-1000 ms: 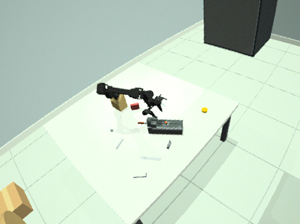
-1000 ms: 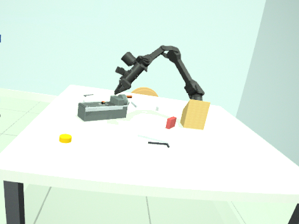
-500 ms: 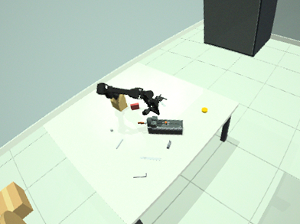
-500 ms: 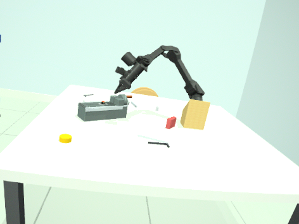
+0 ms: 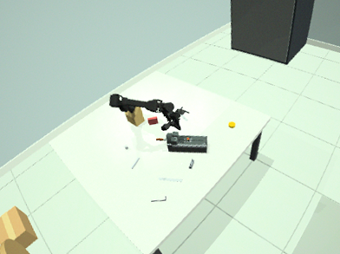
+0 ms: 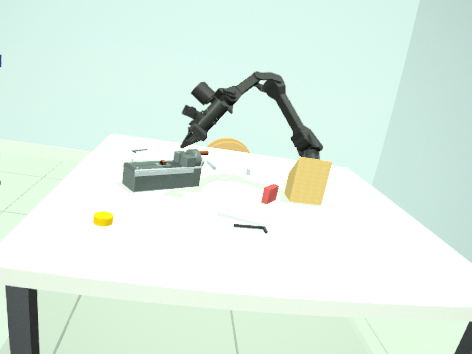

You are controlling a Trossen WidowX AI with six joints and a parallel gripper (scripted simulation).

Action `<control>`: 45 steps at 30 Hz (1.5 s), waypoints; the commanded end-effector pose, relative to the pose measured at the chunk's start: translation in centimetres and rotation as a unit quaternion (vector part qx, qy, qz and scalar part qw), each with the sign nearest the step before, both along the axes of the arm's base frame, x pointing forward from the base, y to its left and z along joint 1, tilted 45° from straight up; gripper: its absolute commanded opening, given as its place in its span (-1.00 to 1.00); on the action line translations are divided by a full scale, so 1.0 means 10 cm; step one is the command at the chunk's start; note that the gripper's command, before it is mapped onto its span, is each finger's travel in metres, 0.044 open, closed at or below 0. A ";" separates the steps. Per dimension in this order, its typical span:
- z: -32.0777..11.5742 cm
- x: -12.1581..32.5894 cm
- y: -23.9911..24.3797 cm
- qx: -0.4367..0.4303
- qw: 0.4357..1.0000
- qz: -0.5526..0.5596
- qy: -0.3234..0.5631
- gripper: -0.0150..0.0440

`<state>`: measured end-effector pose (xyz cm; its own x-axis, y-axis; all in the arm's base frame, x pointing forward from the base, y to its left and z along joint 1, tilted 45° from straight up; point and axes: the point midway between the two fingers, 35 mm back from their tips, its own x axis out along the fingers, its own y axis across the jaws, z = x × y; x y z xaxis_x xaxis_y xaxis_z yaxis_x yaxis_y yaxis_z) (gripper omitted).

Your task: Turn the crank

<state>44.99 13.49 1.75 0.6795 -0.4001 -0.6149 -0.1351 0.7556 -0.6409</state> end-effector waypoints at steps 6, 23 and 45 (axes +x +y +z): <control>0.00 0.00 0.00 0.000 1.000 0.000 0.000 0.04; 0.00 0.00 0.00 0.000 1.000 0.000 0.000 0.56; 0.00 0.00 0.00 0.000 1.000 0.000 0.000 -0.49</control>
<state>44.99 13.49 1.75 0.6796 -0.3997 -0.6152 -0.1353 0.7559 -0.6406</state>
